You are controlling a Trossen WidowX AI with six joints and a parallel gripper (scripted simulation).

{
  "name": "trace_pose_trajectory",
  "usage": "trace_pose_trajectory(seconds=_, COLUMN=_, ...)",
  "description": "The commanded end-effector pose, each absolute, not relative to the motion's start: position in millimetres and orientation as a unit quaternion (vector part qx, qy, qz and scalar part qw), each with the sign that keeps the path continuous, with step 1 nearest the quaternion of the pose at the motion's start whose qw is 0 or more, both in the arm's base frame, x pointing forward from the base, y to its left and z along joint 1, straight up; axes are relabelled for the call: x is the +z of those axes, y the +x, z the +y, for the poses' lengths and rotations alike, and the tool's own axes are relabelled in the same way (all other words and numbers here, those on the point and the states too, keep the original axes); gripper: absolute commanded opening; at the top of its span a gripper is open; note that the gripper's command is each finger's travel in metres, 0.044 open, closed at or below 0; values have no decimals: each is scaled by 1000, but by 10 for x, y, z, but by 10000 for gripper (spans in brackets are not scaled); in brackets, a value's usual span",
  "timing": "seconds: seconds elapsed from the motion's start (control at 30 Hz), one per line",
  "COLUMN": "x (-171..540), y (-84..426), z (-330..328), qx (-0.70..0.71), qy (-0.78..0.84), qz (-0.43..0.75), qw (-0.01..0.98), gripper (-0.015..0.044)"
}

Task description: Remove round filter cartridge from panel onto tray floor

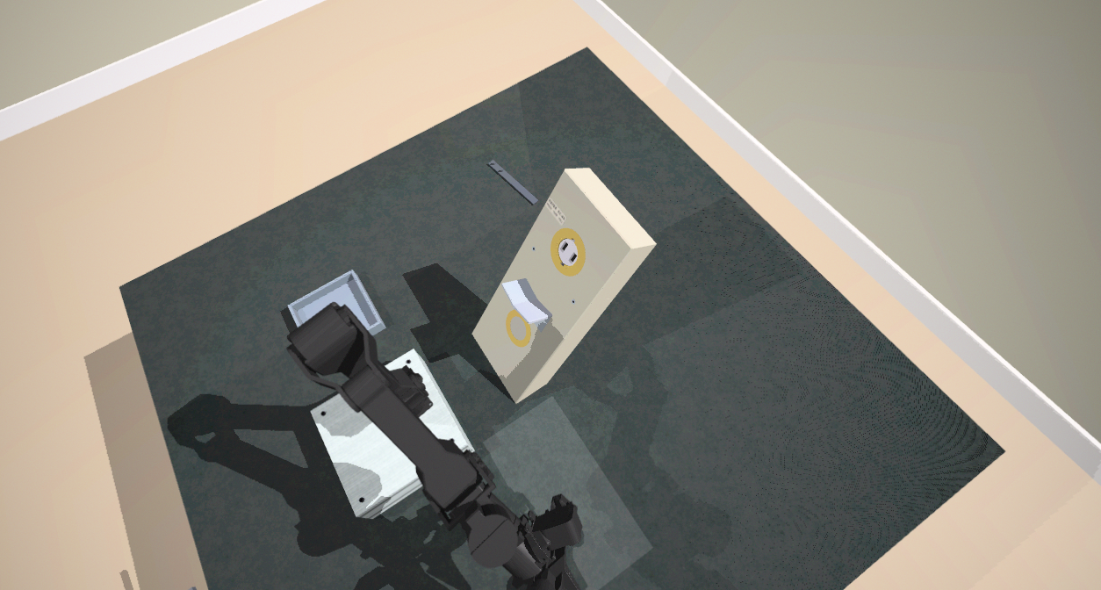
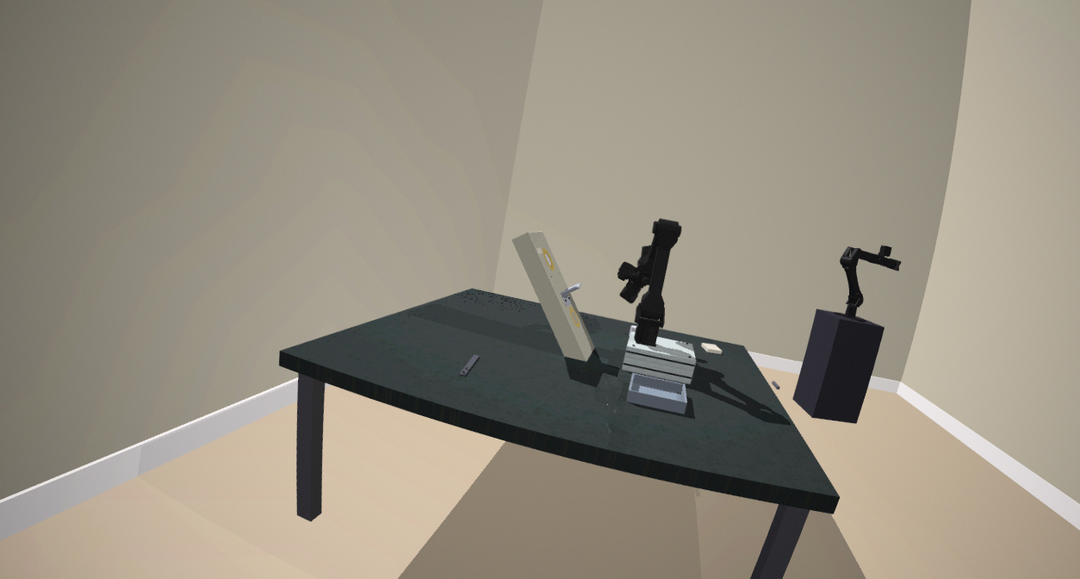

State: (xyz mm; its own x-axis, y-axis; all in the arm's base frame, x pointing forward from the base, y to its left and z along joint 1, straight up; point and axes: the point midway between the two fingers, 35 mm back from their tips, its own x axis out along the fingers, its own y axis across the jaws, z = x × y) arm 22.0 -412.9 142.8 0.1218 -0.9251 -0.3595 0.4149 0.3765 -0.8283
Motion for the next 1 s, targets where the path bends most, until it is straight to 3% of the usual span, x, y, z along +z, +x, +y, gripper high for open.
trace_pose_trajectory(seconds=0.0, x=1596, y=826, z=-3992, qx=-455, qy=-259, qz=412, qw=746, gripper=95)
trace_pose_trajectory(seconds=0.27, x=1932, y=2023, z=-3284, qx=-364, qy=-191, qz=336, qw=847, gripper=95)
trace_pose_trajectory(seconds=0.5, x=2217, y=2713, z=-2303, qx=-264, qy=-113, qz=295, qw=911, gripper=95)
trace_pose_trajectory(seconds=0.83, x=2574, y=2856, z=-704, qx=-107, qy=3, qz=284, qw=953, gripper=95)
trace_pose_trajectory(seconds=0.97, x=2621, y=2773, z=-411, qx=-75, qy=32, qz=291, qw=953, gripper=95)
